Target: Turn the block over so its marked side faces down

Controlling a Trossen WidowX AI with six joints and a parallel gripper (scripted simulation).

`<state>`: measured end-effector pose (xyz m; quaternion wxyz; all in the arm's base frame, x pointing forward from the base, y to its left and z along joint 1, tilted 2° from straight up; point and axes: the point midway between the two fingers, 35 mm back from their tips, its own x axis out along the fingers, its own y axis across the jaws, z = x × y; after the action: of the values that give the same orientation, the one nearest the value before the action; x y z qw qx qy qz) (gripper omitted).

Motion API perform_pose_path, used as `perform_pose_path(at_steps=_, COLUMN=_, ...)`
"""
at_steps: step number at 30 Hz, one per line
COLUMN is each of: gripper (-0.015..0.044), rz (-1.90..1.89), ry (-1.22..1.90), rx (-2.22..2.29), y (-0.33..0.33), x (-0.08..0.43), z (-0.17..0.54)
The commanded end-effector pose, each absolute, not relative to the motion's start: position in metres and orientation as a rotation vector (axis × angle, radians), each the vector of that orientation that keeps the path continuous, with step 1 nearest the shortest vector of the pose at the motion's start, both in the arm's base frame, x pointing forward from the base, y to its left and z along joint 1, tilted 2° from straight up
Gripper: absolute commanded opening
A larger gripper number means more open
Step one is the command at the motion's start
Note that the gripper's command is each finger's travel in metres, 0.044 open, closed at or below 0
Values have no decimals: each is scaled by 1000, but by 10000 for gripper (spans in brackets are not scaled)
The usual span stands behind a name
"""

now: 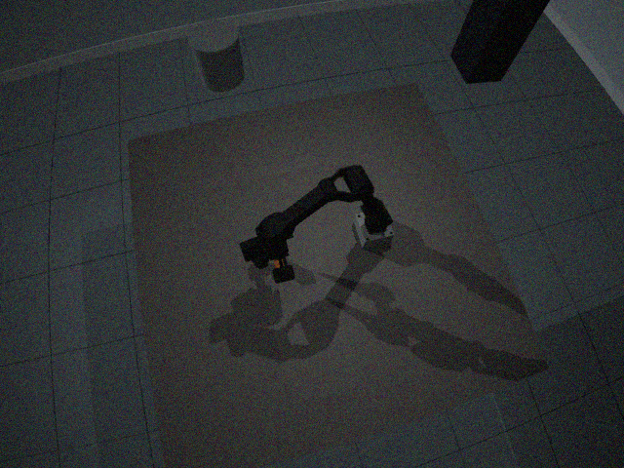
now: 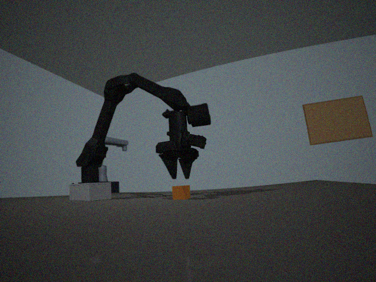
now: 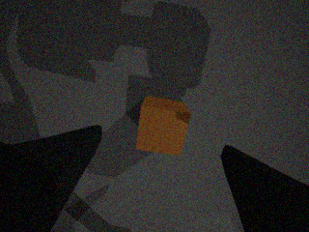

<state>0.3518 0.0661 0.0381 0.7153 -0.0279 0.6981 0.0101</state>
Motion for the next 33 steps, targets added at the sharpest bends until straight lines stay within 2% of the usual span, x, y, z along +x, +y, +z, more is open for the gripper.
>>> perform_pose_path(at_steps=1, gripper=440, rz=28, ry=1553, rx=-63, y=66, x=351, z=32)
perform_pose_path(at_steps=22, gripper=440, rz=28, ry=1553, rx=-63, y=65, x=351, z=0)
perform_pose_path(at_steps=32, gripper=177, rz=28, ry=1553, rx=-63, y=65, x=351, z=0)
perform_pose_path(at_steps=33, gripper=171, rz=28, ry=1553, rx=-63, y=65, x=351, z=0)
